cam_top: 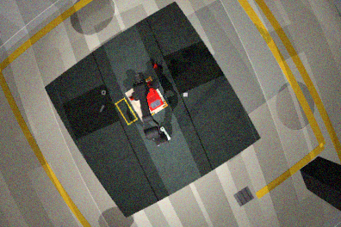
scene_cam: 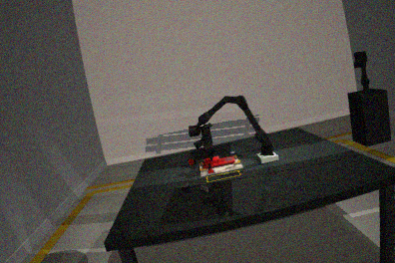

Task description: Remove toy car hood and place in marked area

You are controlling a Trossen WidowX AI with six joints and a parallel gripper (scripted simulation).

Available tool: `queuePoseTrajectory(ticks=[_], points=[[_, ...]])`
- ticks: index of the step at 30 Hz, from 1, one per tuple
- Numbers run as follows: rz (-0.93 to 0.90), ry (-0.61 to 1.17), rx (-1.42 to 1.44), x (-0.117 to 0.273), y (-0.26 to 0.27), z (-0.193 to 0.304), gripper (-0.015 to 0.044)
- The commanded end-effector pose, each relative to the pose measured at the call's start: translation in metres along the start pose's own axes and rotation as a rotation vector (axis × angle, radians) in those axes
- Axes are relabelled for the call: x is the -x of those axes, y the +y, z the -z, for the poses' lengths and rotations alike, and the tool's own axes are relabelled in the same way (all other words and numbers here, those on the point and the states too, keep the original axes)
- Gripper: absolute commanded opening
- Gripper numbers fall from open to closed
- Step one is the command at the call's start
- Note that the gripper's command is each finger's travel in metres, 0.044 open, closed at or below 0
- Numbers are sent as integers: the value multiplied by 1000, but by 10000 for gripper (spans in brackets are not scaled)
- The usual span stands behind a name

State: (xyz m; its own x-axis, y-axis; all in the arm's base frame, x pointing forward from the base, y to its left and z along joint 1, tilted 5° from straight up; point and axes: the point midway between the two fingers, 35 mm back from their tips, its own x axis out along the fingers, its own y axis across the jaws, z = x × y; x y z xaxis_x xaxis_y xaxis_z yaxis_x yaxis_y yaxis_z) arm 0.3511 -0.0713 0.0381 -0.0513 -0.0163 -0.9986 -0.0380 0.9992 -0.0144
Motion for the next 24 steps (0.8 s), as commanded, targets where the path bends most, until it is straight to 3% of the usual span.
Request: queuePoseTrajectory(ticks=[1,24], points=[[-6,4,5,-3,1,1,440],[-6,4,5,-15,1,1,440]])
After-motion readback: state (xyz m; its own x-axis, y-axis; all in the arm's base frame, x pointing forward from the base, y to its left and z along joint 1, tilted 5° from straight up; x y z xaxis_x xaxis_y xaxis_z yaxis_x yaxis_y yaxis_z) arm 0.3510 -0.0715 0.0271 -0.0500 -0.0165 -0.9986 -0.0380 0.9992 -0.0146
